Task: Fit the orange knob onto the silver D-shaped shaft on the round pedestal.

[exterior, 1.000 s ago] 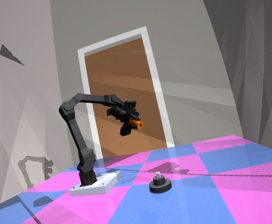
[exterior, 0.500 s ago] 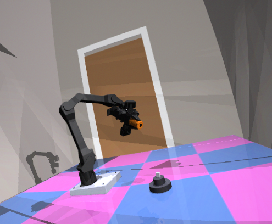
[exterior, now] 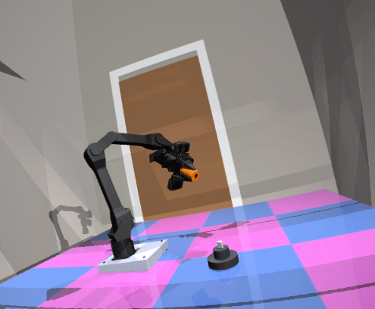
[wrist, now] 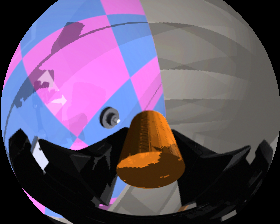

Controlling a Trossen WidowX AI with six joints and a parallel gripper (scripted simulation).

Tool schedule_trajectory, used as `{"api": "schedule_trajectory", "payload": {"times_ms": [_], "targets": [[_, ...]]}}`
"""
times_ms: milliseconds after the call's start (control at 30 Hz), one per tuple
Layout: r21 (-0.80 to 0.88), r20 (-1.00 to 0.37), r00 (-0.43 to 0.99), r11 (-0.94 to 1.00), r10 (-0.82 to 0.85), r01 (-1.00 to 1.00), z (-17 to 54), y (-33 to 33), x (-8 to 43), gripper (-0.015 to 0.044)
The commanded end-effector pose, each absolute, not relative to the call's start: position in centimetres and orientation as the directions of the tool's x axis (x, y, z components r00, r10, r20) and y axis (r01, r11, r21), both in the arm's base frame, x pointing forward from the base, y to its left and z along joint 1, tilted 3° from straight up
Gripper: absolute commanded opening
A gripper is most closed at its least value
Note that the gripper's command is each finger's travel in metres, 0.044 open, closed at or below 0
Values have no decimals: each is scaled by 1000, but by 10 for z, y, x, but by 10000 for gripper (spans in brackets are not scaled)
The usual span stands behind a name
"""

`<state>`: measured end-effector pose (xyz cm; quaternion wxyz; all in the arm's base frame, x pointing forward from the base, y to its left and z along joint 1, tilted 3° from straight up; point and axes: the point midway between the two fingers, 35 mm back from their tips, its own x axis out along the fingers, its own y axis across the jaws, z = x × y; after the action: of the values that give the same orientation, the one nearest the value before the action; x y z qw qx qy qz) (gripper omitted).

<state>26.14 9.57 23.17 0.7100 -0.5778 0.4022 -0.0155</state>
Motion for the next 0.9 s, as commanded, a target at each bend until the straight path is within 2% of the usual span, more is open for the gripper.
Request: {"api": "schedule_trajectory", "payload": {"times_ms": [0,200,533,867], "targets": [[-839,-544,681,327,-491,-435,232,96,262,0],[-795,-606,646,369,-463,-482,222,94,264,0],[-611,-791,500,476,-352,-632,201,91,269,0],[-392,-920,325,549,-221,-738,182,87,274,0]]}}
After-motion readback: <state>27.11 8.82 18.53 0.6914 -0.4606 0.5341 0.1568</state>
